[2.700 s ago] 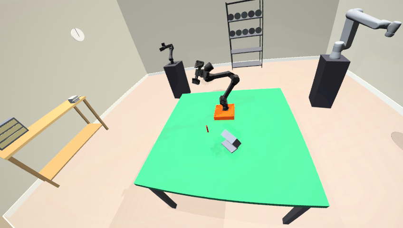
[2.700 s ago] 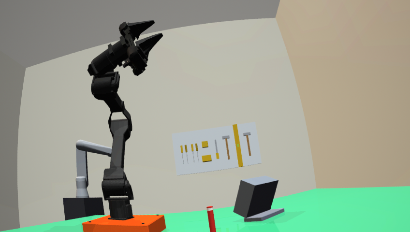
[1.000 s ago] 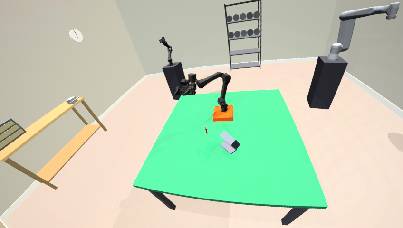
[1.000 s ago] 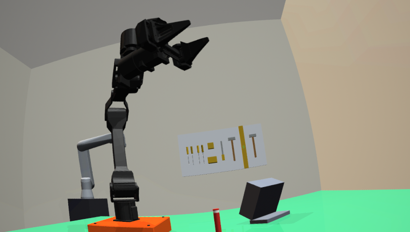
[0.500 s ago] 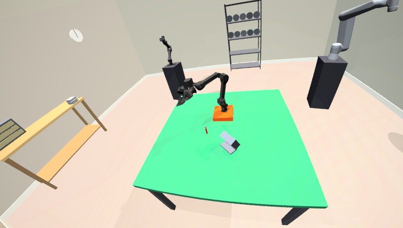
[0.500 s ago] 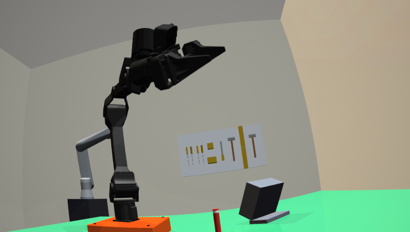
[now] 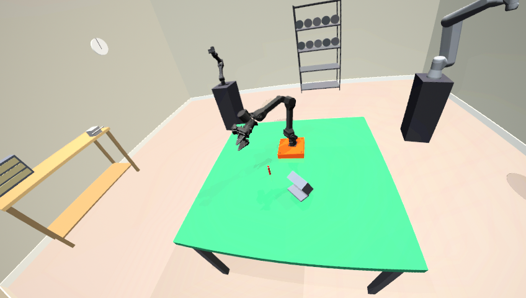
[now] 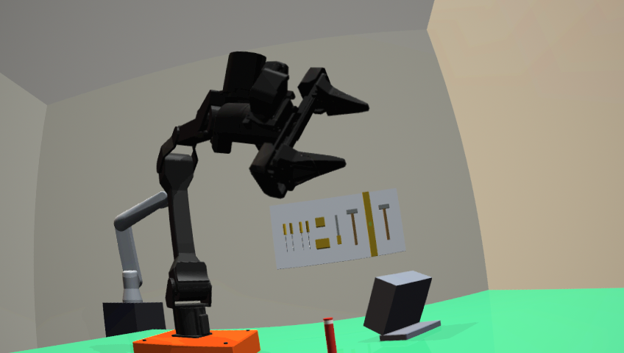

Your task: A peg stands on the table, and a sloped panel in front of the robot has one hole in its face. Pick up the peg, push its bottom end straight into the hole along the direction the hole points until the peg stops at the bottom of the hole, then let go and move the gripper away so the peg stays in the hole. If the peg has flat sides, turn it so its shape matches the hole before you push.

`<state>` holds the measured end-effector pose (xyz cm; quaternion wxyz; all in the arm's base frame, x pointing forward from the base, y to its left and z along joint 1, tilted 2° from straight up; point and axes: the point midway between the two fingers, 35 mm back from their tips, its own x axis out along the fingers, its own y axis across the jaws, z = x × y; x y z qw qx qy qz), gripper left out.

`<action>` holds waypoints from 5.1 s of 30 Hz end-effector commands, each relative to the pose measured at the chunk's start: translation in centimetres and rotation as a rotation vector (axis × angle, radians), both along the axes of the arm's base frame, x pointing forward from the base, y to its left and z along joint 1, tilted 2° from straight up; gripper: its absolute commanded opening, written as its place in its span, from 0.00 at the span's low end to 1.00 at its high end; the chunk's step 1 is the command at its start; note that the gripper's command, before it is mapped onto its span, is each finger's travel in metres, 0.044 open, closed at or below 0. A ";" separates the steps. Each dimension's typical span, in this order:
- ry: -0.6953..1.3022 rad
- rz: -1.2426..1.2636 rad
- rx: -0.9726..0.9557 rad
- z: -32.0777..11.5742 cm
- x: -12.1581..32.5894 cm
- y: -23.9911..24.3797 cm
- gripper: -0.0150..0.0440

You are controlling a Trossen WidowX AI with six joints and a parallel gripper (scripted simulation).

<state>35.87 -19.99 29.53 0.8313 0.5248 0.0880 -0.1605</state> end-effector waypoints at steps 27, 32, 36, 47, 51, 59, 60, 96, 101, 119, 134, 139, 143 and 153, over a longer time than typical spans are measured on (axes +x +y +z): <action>0.423 -0.420 0.785 -11.8 0.1 5.5 1.00; 0.491 -0.525 0.872 -13.3 -0.5 6.5 1.00; 0.542 -0.615 0.932 -14.4 -1.0 7.2 1.00; 0.667 -0.889 1.044 -17.0 -2.8 9.2 1.00; 0.703 -0.996 1.066 -17.7 -3.6 9.9 1.00; 0.755 -1.211 1.077 -18.9 -5.3 11.0 1.00; 0.758 -1.225 1.076 -18.9 -5.5 11.0 1.00; 0.758 -1.230 1.076 -23.7 -5.1 10.8 1.00; 0.759 -1.230 1.076 -24.5 -5.1 10.8 1.00; 0.758 -1.225 1.079 -24.9 -5.0 10.9 0.56; 0.758 -1.225 1.078 -24.7 -5.0 10.9 0.25; 0.758 -1.226 1.078 -23.0 -4.9 10.9 0.25; 0.758 -1.227 1.078 -21.3 -4.9 10.9 0.25; 0.758 -1.229 1.076 -17.5 -5.1 11.0 0.25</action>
